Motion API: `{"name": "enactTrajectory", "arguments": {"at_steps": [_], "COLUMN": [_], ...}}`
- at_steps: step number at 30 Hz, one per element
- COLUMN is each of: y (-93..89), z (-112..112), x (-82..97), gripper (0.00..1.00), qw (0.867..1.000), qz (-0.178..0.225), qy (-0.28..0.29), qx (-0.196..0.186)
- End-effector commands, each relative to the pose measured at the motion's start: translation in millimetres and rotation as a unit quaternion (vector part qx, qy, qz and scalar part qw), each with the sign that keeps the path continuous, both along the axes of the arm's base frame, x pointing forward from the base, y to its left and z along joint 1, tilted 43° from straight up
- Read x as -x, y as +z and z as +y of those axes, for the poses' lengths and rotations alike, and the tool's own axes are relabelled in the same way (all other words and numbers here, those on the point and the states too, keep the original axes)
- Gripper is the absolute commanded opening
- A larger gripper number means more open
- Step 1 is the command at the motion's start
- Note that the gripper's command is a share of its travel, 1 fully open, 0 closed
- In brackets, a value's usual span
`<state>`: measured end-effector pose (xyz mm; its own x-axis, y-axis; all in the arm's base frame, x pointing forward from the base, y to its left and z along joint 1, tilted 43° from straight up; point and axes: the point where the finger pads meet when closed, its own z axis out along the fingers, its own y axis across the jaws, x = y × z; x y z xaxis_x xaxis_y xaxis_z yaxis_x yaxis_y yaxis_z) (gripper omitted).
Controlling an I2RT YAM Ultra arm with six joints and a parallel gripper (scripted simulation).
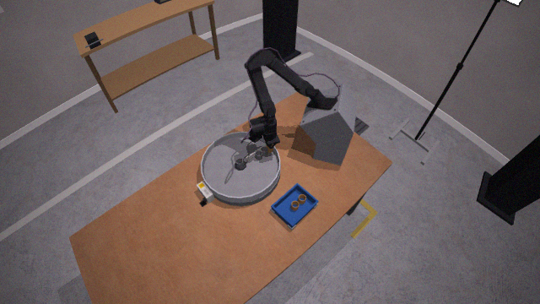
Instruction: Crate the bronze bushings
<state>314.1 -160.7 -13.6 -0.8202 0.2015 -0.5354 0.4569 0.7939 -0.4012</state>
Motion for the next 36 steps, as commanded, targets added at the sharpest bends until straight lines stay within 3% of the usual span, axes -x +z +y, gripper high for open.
{"name": "enactTrajectory", "arguments": {"at_steps": [1, 36], "y": [10.7, 13.9], "z": [3.4, 0.7], "x": [-13.8, -16.4], "gripper": [0.15, 0.15], "qw": [1.0, 1.0], "qz": [-0.022, -0.027], "qy": [0.014, 0.012], "qx": [0.006, 0.007]}}
